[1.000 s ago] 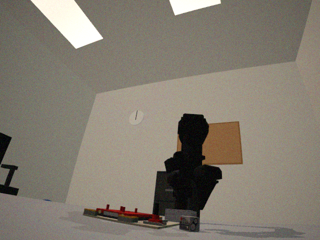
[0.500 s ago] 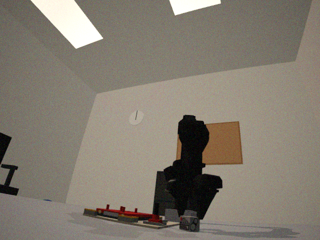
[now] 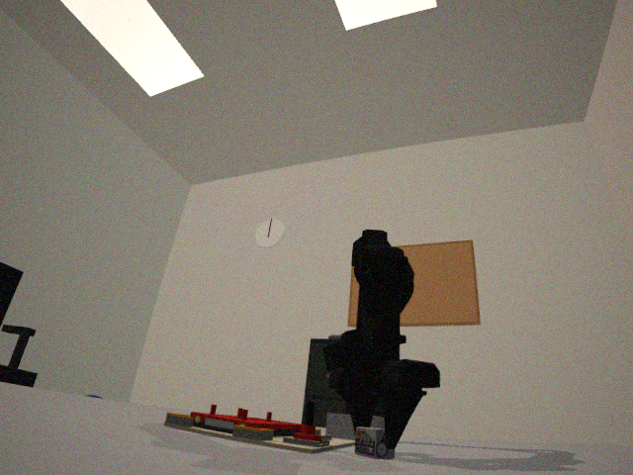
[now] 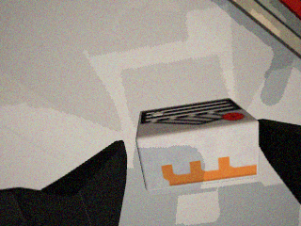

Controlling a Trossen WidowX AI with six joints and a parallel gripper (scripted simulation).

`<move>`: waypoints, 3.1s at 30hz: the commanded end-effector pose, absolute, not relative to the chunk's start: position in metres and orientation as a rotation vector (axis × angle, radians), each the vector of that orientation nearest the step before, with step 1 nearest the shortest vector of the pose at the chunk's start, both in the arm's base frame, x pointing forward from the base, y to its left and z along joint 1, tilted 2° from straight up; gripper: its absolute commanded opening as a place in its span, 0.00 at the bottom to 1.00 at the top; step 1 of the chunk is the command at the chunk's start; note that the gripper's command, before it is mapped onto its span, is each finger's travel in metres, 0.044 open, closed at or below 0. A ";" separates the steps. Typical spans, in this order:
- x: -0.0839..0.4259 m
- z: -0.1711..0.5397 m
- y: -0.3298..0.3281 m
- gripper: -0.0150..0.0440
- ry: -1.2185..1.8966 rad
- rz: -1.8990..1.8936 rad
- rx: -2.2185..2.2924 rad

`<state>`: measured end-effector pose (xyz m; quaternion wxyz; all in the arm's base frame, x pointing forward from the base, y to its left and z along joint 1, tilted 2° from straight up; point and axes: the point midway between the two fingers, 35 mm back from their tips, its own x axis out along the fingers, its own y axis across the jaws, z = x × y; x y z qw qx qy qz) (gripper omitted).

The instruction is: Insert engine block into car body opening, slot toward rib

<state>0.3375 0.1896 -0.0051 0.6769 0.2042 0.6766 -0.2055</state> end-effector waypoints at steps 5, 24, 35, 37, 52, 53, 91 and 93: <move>0.336 -0.007 0.189 0.60 1.521 -0.470 0.459; 0.340 0.038 0.189 0.25 1.520 -0.470 0.460; 0.340 0.072 0.188 0.25 1.520 -0.470 0.460; 0.339 0.078 0.187 0.25 1.520 -0.470 0.459; 0.333 0.120 0.182 0.25 1.521 -0.470 0.459; 0.333 0.120 0.182 0.25 1.521 -0.470 0.459; 0.315 0.094 0.196 0.25 0.854 -0.559 0.251; 0.314 0.094 0.197 0.25 0.828 -0.559 0.246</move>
